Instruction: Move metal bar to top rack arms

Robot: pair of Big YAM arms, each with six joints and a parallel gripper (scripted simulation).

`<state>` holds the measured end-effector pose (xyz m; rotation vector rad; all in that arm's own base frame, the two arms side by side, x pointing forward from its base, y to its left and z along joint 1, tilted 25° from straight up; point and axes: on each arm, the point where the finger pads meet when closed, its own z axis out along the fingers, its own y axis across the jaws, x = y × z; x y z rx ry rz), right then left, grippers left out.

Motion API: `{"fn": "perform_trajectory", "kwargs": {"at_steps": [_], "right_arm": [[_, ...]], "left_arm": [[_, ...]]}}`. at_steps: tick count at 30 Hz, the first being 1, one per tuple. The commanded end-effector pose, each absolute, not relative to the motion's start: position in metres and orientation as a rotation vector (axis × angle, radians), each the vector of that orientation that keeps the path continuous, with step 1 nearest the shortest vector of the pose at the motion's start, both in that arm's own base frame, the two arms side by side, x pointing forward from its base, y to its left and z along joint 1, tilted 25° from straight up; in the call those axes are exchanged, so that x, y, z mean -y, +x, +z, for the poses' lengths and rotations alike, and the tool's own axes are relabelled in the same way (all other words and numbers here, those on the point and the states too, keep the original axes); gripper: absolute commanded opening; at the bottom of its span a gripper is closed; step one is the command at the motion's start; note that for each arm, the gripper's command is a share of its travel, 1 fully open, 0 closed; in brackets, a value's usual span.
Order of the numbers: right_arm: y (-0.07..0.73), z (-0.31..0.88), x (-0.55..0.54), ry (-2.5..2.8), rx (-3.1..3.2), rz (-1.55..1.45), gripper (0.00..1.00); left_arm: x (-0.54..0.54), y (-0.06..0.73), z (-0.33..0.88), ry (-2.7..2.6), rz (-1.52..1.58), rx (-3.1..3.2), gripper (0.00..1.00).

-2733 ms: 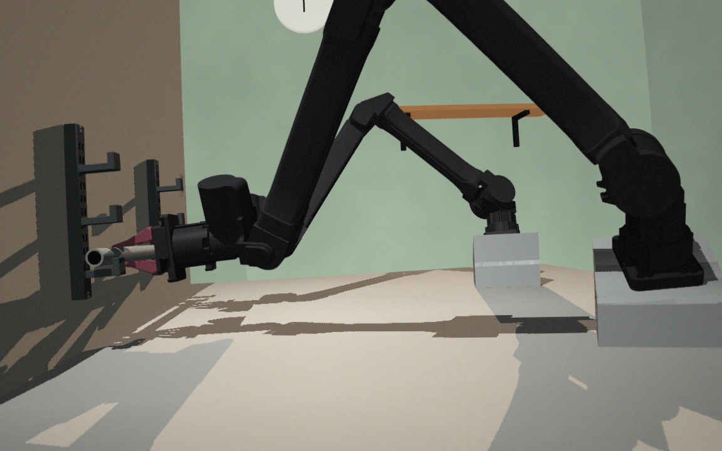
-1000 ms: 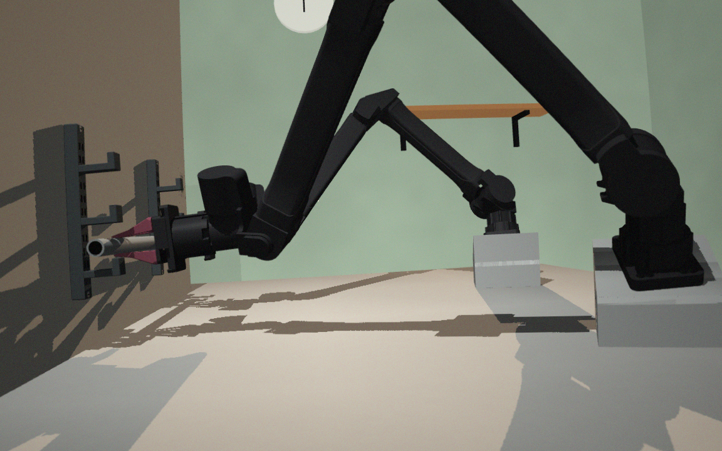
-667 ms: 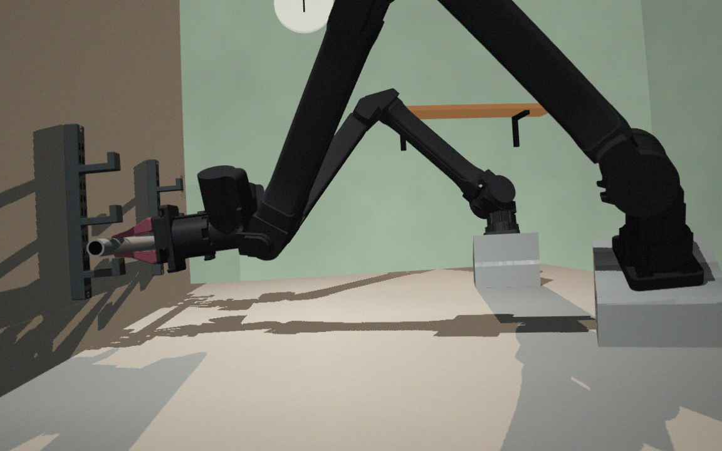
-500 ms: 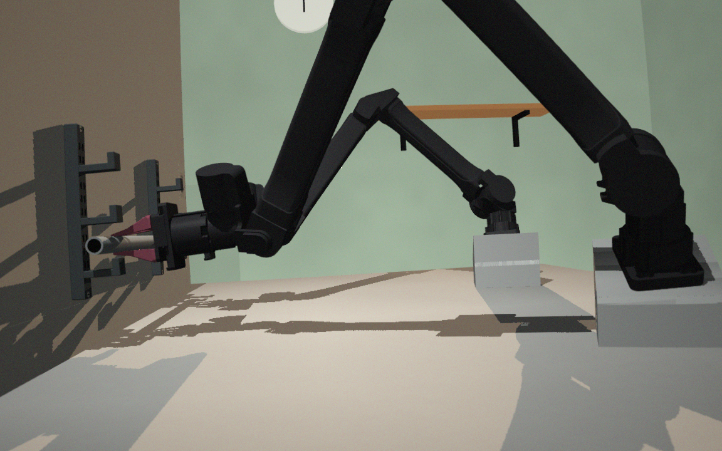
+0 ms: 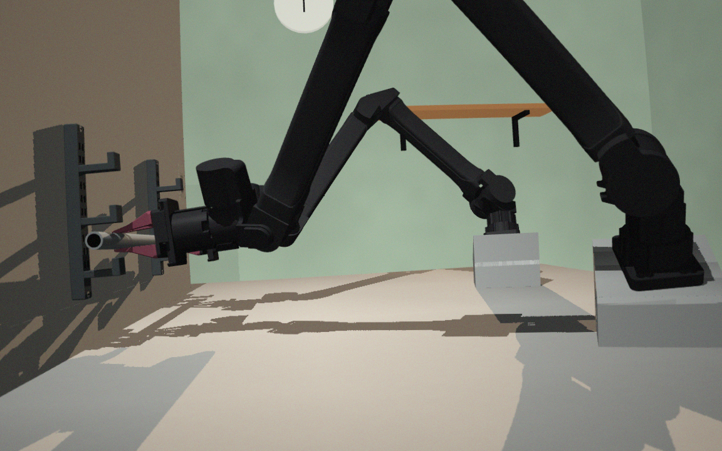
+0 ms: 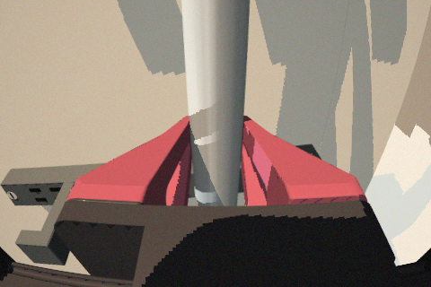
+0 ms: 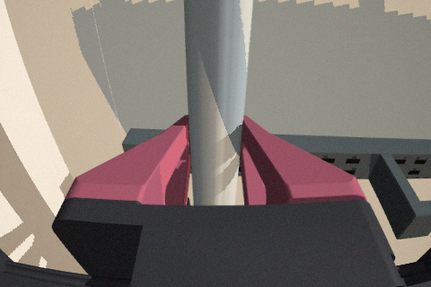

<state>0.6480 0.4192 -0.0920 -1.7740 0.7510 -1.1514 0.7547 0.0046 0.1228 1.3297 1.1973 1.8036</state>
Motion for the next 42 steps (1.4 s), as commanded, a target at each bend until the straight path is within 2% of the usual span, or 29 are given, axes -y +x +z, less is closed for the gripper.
{"fn": "perform_trajectory", "kwargs": {"at_steps": [1,29,42], "right_arm": [[0.654,-0.04,-0.437,-1.688,-0.691,-1.2,0.0],[0.635,-0.029,-0.428,-1.688,-0.691,-1.2,0.0],[0.635,0.023,-0.439,-1.688,-0.691,-1.2,0.0]], "left_arm": [[0.009,0.759,0.212,1.162,1.85,-1.115,0.0],[0.017,0.734,0.174,1.162,1.85,-1.115,0.0],[0.032,0.729,0.215,1.162,1.85,-1.115,0.0]]}}
